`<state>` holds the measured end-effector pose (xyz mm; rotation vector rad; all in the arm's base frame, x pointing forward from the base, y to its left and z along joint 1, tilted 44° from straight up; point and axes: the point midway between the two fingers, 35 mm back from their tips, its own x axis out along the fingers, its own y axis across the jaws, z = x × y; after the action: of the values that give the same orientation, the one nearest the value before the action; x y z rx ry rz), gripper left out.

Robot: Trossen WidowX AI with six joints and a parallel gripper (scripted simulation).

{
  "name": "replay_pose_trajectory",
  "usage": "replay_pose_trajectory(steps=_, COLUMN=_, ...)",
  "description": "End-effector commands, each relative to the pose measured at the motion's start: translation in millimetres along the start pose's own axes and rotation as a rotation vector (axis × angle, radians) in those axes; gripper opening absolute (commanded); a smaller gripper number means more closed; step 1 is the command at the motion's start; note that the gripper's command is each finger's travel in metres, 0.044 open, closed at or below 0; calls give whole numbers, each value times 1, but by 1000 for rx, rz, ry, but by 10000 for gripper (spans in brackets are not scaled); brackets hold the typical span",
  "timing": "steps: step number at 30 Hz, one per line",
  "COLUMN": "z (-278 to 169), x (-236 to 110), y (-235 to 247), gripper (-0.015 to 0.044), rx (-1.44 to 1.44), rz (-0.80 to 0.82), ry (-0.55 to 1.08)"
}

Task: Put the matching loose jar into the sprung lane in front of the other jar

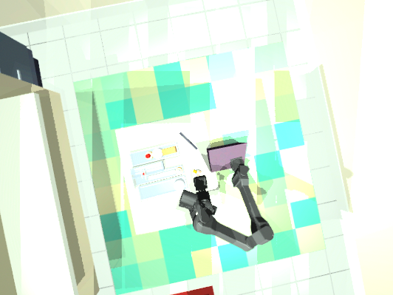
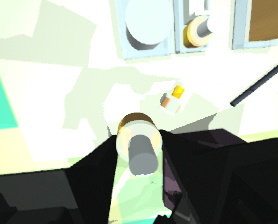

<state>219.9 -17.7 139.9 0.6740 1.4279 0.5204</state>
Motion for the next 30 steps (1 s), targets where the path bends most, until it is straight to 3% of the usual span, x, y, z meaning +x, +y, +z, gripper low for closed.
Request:
replay_pose_trajectory(steps=1, z=12, x=2, y=-14, gripper=0, rx=-11, rz=-6, ry=-2)
replay_pose_trajectory(steps=24, z=66, x=45, y=-107, gripper=0, rx=-44, rz=-10, ry=-6)
replay_pose_trajectory(steps=30, z=67, x=51, y=-110, gripper=0, rx=-45, rz=-10, ry=-6)
